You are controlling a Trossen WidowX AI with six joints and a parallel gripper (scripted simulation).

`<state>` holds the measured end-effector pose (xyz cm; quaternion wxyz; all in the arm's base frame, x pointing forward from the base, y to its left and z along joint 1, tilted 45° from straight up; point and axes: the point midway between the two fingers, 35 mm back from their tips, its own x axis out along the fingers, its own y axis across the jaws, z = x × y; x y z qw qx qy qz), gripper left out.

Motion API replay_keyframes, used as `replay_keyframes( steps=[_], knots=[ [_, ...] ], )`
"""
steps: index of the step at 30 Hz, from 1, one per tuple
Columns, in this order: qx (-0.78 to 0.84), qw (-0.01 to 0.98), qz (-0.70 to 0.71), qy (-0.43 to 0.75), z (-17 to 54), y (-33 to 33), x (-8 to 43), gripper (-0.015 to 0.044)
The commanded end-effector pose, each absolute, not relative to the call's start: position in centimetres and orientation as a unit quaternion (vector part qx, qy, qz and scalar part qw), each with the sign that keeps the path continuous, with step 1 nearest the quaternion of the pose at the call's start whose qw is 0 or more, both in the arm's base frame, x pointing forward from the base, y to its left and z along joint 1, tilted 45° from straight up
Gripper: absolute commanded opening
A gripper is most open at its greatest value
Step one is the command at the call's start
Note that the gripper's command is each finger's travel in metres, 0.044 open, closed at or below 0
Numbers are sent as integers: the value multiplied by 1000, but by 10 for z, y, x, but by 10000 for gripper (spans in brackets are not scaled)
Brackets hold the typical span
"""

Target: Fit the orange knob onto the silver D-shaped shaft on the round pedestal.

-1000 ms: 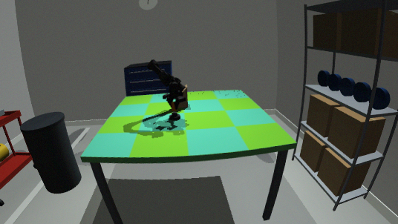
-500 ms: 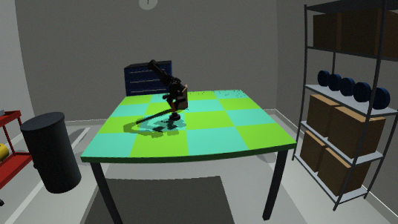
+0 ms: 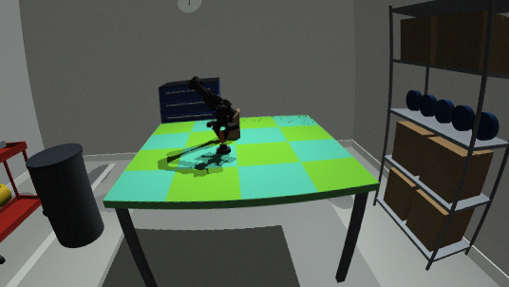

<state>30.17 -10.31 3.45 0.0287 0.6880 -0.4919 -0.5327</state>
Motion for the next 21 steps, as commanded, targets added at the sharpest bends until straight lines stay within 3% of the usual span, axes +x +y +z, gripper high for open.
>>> replay_keyframes(
  steps=[1,21],
  knots=[
    [687,53,-548,-474,33,-103,301,0],
    [687,53,-548,-474,33,-106,301,0]
  ],
)
